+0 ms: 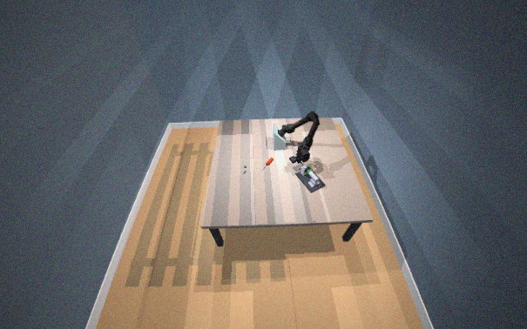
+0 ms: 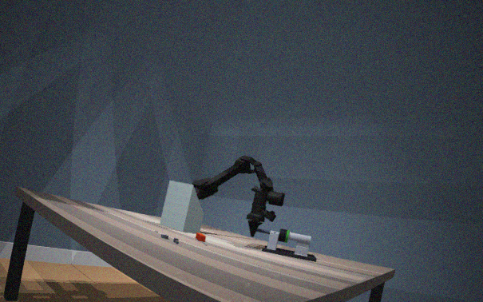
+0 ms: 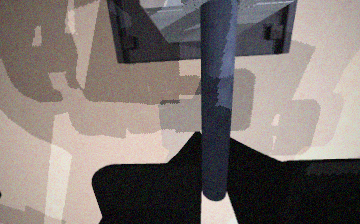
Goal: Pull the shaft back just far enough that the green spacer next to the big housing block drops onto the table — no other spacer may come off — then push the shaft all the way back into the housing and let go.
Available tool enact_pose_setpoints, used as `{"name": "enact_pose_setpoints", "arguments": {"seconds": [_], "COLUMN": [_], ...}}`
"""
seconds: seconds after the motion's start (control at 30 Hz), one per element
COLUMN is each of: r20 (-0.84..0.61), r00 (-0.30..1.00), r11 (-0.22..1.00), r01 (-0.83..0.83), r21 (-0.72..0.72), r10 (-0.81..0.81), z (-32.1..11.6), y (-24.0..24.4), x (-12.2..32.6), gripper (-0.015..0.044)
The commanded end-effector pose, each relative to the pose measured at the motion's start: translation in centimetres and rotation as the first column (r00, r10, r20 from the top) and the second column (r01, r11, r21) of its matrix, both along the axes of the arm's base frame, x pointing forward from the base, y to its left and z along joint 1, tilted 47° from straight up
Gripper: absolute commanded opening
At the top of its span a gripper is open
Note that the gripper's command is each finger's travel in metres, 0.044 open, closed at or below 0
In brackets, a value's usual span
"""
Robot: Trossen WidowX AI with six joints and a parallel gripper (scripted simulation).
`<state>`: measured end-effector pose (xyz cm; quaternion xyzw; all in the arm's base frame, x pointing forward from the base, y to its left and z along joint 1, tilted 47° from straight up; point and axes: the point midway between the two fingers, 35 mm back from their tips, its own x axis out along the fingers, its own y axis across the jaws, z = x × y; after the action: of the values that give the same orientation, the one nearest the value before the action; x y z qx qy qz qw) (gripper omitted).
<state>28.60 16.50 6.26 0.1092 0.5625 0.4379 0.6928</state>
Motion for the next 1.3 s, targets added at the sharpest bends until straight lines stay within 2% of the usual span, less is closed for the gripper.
{"name": "enact_pose_setpoints", "arguments": {"seconds": [0.0,1.27], "r20": [-0.002,-0.002], "r00": [1.000,1.000], "r11": [1.000,1.000], "r01": [-0.003,-0.003], "r21": [0.002,0.001], "r10": [0.003,0.003], "z": [-0.06,-0.17], "y": [-0.02,-0.13], "x": [-0.15,-0.44], "gripper": [0.0000,0.0000]}}
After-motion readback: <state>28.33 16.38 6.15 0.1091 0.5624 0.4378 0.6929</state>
